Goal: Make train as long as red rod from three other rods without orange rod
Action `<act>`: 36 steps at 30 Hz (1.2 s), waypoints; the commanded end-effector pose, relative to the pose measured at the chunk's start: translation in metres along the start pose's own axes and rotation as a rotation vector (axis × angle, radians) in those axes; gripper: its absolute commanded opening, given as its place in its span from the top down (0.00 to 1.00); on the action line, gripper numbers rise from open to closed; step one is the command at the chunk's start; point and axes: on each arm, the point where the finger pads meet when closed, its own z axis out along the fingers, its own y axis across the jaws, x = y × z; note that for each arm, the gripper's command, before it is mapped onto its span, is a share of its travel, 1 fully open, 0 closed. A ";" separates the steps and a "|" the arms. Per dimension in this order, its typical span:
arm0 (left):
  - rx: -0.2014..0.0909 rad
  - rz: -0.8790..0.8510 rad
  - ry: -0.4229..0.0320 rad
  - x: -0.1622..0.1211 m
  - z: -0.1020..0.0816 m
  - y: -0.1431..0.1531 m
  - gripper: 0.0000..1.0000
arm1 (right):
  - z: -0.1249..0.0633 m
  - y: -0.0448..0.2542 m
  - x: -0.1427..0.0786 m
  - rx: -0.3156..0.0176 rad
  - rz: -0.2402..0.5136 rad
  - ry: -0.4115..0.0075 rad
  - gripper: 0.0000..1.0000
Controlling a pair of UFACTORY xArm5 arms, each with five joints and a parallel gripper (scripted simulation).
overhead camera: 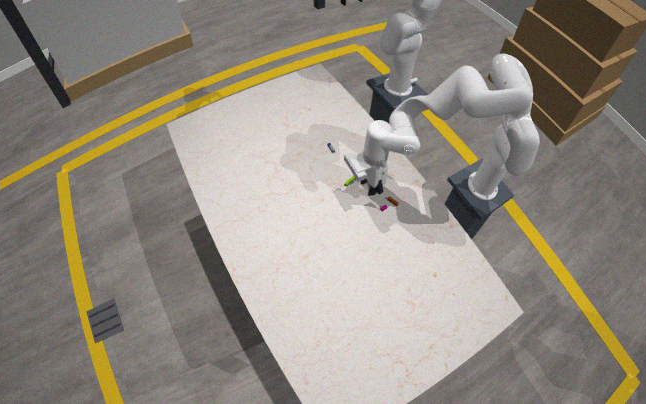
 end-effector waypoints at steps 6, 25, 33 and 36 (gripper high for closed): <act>-0.001 0.000 0.003 0.001 -0.001 0.001 0.52 | -0.001 0.000 0.001 0.000 0.000 0.004 0.00; -0.001 0.000 0.003 0.001 -0.001 0.001 0.72 | -0.001 0.000 0.001 0.000 0.000 0.004 0.00; -0.001 0.000 0.003 0.001 -0.001 0.001 0.72 | -0.001 0.000 0.001 0.000 0.000 0.004 0.00; -0.001 0.000 0.003 0.001 -0.001 0.001 0.72 | -0.001 0.000 0.001 0.000 0.000 0.004 0.00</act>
